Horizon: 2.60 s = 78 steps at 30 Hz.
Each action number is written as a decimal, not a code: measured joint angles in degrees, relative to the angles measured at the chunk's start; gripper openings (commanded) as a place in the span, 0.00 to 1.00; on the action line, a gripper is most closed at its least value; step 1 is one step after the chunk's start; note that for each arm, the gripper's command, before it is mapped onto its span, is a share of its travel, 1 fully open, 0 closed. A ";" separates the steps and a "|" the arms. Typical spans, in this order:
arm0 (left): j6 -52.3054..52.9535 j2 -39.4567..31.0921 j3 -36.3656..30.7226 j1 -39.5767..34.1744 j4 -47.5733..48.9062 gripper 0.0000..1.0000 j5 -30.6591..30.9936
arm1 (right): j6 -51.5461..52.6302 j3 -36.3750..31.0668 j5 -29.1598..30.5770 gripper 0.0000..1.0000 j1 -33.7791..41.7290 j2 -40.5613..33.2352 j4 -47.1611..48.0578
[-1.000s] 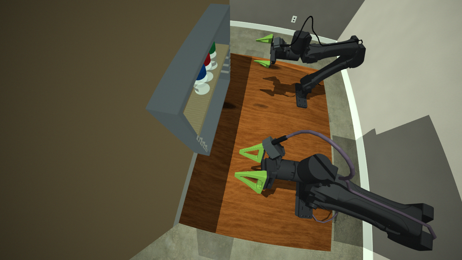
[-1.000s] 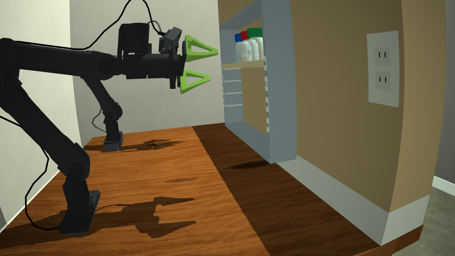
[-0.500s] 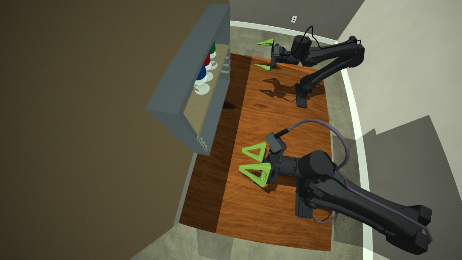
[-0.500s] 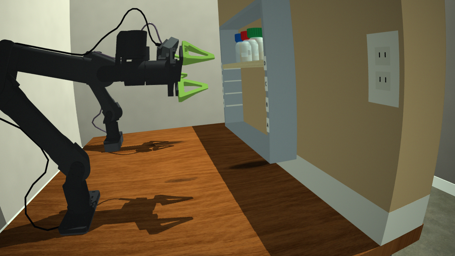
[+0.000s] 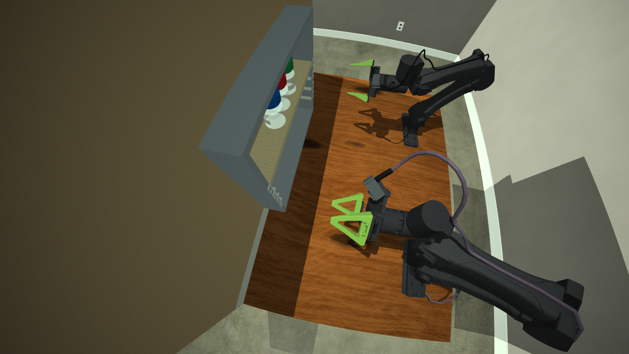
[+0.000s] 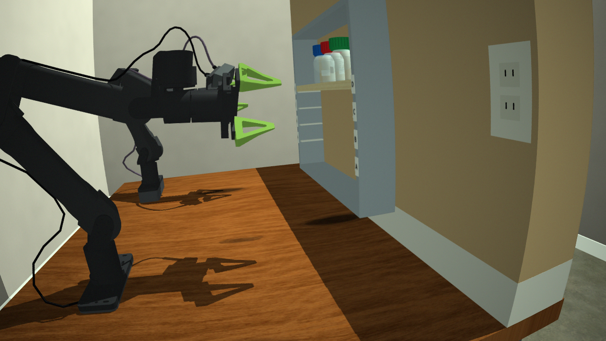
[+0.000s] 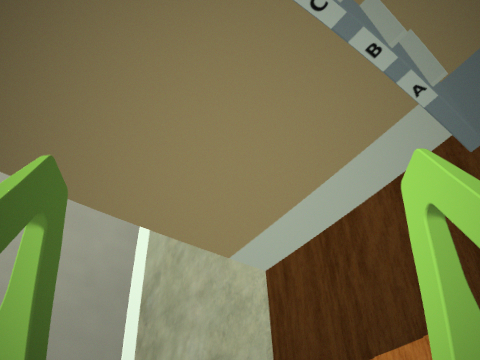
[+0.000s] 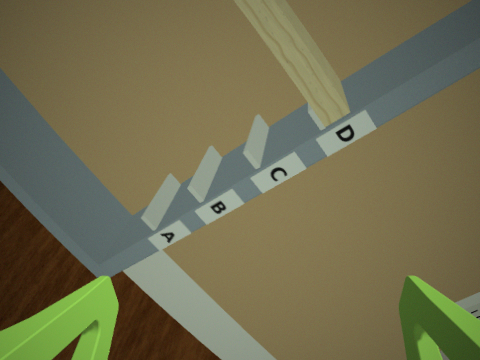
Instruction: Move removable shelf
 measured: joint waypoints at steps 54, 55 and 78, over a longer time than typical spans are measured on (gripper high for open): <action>28.52 16.31 -7.48 -14.75 23.23 1.00 -13.86 | -28.89 -12.92 11.82 1.00 11.21 0.00 14.73; 29.05 16.79 -7.56 -15.04 23.71 1.00 -14.10 | -29.42 -13.18 12.04 1.00 11.45 0.00 15.08; 35.32 21.59 -8.13 -17.44 30.36 1.00 -16.96 | -35.78 -15.50 14.82 1.00 13.57 -0.02 20.02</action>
